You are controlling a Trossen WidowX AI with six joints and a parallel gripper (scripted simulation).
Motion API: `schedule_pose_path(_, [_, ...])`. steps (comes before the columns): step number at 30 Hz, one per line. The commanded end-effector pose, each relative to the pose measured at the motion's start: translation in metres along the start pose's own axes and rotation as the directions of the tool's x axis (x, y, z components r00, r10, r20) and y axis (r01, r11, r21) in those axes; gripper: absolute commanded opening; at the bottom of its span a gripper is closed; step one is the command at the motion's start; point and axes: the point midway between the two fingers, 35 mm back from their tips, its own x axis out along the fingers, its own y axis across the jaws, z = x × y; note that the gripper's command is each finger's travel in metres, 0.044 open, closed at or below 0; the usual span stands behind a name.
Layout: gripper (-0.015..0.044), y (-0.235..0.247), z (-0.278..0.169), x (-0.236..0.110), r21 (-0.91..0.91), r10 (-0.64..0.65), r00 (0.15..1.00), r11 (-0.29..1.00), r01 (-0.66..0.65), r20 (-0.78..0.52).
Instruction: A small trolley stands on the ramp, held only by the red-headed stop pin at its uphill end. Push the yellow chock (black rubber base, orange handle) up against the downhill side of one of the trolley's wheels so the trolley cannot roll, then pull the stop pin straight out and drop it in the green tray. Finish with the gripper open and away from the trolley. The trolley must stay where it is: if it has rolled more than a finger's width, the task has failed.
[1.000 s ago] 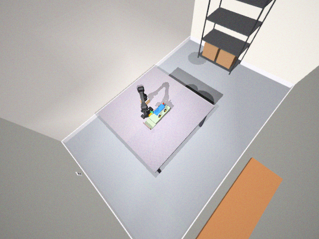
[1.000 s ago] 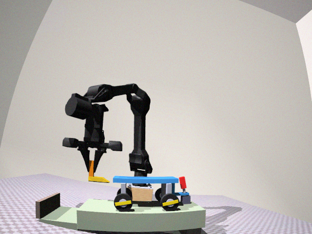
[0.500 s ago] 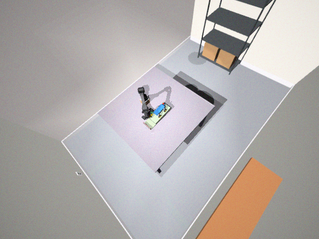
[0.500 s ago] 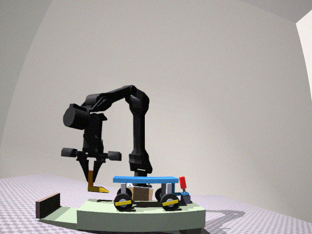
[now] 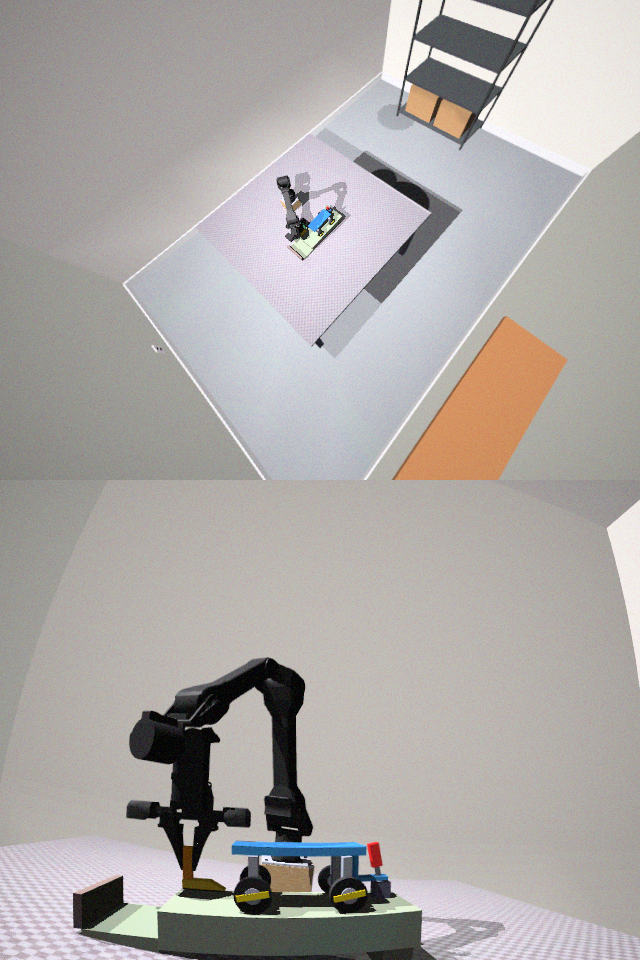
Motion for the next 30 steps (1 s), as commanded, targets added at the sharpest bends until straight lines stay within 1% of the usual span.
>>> schedule_pose_path(1, [0.0,-0.003,0.0,0.002,0.006,-0.009,1.0,1.0,0.009,0.003])
schedule_pose_path(30, [0.0,-0.029,0.0,0.002,0.006,-0.011,1.0,1.0,0.011,0.003])
